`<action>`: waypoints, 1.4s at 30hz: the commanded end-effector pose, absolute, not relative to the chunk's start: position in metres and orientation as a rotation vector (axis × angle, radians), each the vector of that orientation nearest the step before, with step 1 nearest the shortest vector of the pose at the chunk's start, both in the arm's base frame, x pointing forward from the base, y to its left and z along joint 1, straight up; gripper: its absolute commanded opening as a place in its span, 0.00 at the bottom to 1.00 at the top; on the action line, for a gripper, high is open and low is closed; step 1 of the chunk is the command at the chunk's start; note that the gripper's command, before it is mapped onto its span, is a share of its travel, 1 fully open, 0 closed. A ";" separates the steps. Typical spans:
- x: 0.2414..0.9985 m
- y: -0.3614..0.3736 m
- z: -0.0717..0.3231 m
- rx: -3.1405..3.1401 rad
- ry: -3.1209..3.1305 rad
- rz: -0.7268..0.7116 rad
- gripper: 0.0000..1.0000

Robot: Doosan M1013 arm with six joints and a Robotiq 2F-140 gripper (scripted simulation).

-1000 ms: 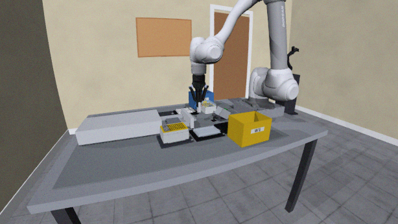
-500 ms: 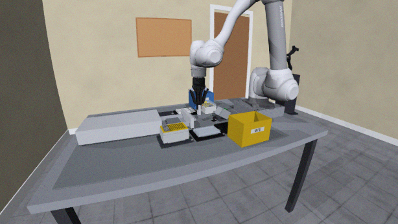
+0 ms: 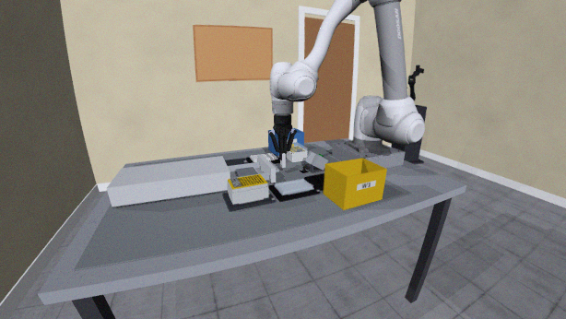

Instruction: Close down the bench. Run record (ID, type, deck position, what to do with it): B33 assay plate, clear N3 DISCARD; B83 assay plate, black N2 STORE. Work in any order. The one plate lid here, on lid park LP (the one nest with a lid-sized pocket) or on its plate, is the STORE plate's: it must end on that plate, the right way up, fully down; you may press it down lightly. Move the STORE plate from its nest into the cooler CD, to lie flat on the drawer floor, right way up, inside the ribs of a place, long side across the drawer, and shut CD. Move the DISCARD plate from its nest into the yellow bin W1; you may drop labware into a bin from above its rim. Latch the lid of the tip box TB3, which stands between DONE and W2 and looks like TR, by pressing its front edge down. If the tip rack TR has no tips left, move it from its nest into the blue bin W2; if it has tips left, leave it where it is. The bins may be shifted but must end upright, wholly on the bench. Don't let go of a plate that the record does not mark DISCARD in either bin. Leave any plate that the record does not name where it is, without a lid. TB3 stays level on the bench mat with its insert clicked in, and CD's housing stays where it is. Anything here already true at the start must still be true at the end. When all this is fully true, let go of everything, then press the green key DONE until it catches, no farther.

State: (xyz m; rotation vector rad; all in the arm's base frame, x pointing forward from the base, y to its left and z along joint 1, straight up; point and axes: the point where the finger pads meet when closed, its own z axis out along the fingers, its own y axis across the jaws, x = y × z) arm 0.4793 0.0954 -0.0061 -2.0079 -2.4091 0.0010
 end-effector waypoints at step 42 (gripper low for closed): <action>0.479 0.096 -0.032 -2.008 -2.409 0.001 0.00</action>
